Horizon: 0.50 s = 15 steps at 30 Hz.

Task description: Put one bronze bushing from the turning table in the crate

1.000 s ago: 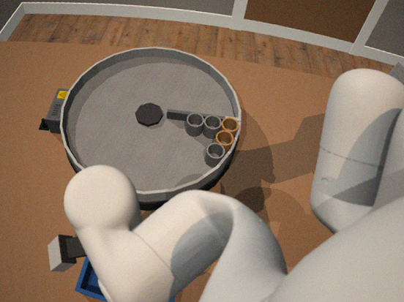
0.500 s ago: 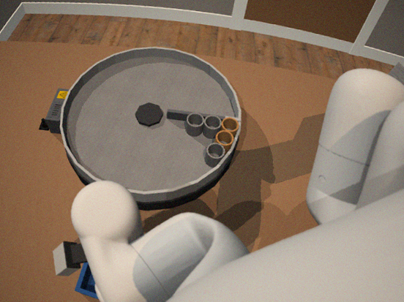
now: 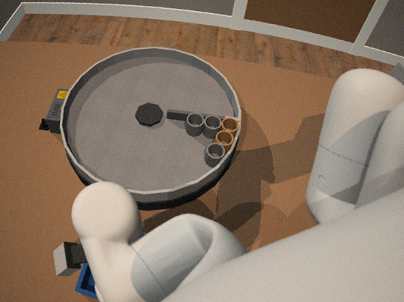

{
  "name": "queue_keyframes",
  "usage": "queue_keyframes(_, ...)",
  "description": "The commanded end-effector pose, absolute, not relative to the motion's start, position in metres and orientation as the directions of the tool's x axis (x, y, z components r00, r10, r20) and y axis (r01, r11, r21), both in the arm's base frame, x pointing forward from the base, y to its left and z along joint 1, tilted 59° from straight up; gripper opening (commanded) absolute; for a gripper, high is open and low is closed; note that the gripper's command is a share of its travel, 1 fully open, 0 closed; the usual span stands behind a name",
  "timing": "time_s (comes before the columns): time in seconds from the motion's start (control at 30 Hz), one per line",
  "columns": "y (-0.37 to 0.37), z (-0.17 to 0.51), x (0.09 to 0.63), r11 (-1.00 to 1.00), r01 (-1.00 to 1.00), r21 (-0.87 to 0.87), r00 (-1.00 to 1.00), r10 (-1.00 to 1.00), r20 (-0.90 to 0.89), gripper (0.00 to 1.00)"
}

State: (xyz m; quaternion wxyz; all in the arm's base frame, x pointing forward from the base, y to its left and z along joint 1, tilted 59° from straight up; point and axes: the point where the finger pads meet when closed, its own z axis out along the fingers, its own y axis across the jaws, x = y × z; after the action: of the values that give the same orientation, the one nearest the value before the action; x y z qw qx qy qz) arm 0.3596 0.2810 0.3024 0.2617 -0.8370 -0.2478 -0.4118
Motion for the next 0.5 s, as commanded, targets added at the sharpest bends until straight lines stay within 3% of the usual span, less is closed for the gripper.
queue_keyframes(0.0, 0.282, 0.302, 0.362, -0.741, 0.63, -0.234, 0.537, 0.198, 0.82, 0.0)
queue_keyframes(0.47, 0.295, 0.291, 0.373, -0.741, 0.63, -0.234, 0.537, 0.198, 0.82, 0.0)
